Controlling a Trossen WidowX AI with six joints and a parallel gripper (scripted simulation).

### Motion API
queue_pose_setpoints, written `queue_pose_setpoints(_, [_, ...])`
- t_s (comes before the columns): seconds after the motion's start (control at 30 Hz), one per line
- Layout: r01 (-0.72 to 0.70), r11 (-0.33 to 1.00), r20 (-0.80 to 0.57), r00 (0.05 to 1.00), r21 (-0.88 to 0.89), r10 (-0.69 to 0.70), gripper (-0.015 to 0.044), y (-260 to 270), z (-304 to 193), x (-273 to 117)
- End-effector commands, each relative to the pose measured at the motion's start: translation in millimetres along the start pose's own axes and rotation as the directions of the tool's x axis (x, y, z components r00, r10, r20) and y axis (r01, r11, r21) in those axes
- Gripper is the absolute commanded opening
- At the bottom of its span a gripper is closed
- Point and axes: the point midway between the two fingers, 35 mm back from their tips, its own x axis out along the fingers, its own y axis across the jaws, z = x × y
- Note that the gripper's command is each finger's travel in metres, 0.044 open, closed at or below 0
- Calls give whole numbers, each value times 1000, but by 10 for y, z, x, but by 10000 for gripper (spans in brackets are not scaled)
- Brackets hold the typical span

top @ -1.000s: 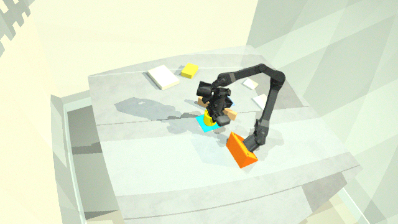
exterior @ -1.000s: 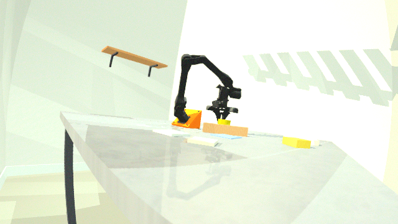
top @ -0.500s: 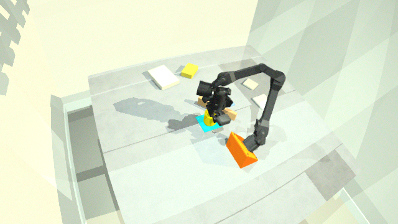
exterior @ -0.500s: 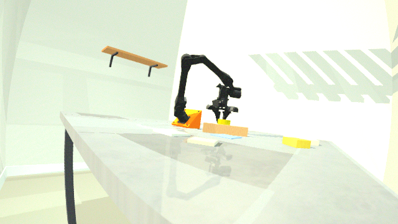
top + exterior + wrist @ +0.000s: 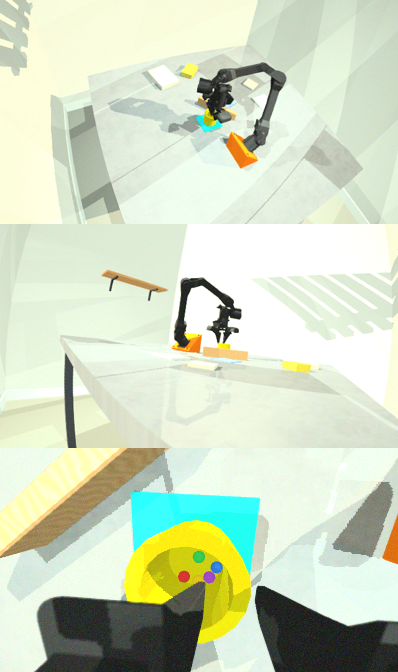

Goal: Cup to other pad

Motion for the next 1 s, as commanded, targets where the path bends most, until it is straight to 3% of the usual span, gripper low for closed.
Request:
queue_pose_setpoints(0.0, [1,1000,-5,1000,6,-1,147,4,-8,-70])
queue_pose_setpoints(0.63, [0,1000,-3,1000,3,0,147,1,10,-280])
queue_pose_setpoints(0.97, [-2,1000,1,1000,-3,2,409,3,8,-255])
